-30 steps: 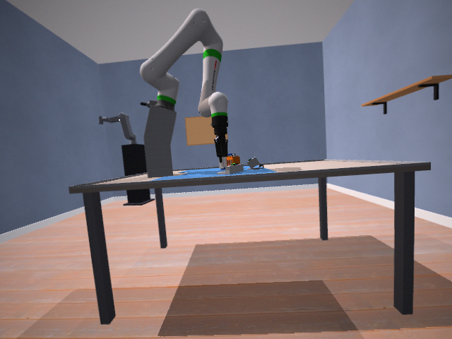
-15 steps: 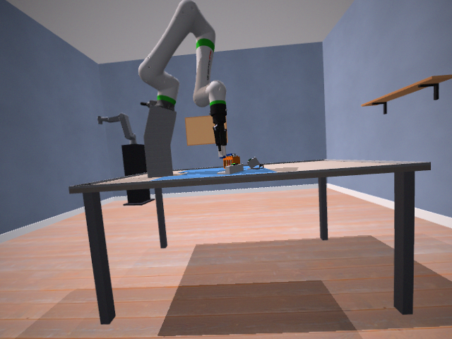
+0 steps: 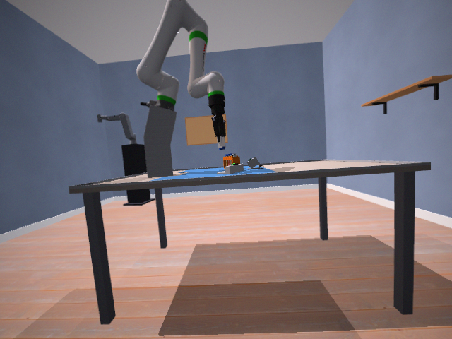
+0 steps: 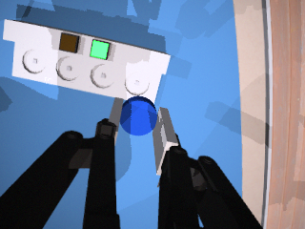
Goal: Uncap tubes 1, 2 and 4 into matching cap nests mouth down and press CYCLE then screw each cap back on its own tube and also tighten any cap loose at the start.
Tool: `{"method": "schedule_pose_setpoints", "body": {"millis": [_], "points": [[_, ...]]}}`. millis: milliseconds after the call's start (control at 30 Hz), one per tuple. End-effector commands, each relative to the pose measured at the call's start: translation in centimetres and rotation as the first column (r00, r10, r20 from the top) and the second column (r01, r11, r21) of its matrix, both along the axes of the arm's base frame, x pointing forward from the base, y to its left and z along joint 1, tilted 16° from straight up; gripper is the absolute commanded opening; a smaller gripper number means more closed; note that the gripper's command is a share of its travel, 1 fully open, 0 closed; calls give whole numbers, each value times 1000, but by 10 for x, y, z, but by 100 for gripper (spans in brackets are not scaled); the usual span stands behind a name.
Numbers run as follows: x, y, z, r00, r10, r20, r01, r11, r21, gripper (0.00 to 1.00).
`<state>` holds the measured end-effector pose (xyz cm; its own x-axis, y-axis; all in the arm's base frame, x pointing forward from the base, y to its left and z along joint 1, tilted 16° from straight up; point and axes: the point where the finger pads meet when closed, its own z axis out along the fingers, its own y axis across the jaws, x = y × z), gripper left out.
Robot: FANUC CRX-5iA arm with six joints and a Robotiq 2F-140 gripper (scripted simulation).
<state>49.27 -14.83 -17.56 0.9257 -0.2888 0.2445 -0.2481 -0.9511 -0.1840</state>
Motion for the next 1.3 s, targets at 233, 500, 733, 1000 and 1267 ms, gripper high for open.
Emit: {"method": "schedule_pose_setpoints", "body": {"millis": [233,500,733,1000,1267], "points": [[4,48,10,932,-347,-104,357,929,102,0],[7,98,17,932,-347,-104,357,929,102,0],[9,139,24,932,-347,-104,357,929,102,0],[13,197,32,932,-347,-104,357,929,102,0],[15,238,38,932,-347,-104,357,929,102,0]]}}
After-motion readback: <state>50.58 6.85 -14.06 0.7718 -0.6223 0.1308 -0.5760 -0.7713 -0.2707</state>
